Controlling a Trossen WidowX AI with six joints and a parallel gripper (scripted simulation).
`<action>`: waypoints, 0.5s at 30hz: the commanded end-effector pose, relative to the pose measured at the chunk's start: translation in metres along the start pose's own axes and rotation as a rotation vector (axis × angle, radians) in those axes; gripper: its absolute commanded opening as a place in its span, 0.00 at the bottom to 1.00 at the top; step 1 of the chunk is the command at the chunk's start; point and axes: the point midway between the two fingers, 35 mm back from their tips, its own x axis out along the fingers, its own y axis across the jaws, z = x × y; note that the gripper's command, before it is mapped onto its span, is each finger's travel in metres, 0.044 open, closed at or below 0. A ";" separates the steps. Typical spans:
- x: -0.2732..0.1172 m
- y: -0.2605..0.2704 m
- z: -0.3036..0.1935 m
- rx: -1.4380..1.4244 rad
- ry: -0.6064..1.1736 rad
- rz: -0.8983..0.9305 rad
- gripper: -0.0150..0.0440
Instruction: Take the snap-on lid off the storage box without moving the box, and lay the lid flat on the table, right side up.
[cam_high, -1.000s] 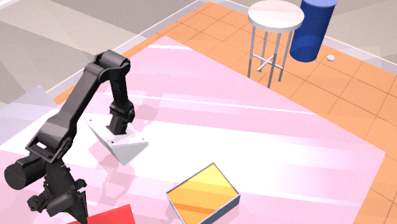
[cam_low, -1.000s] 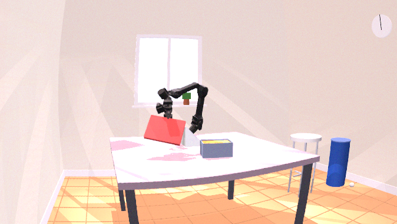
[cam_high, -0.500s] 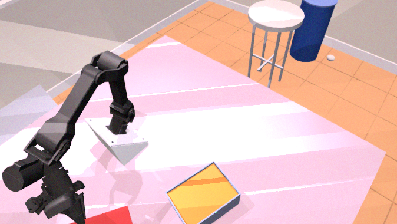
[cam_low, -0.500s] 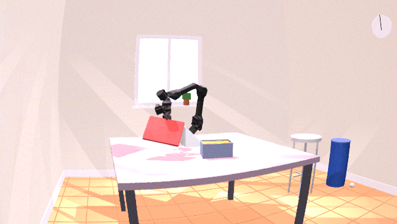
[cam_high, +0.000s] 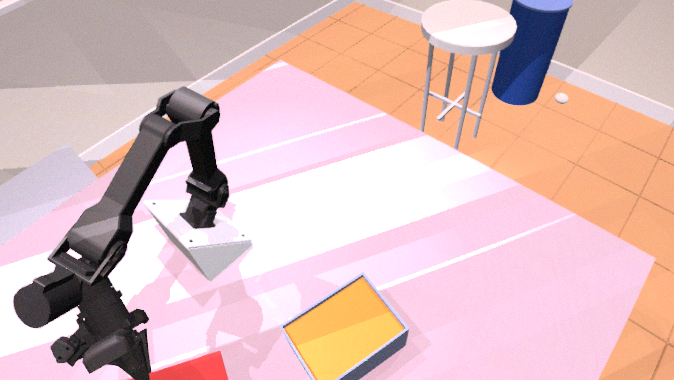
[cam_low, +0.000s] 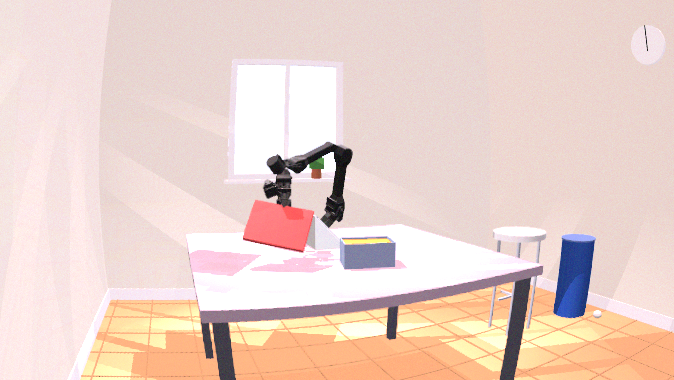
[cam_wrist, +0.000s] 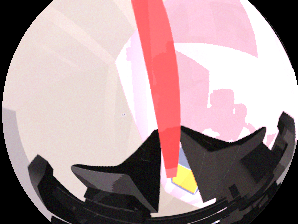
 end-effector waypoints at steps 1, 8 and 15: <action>0.002 -0.002 -0.001 0.000 0.004 0.005 0.25; 0.006 -0.006 -0.001 0.000 0.004 0.005 0.25; 0.010 -0.010 -0.001 0.000 0.004 0.005 0.25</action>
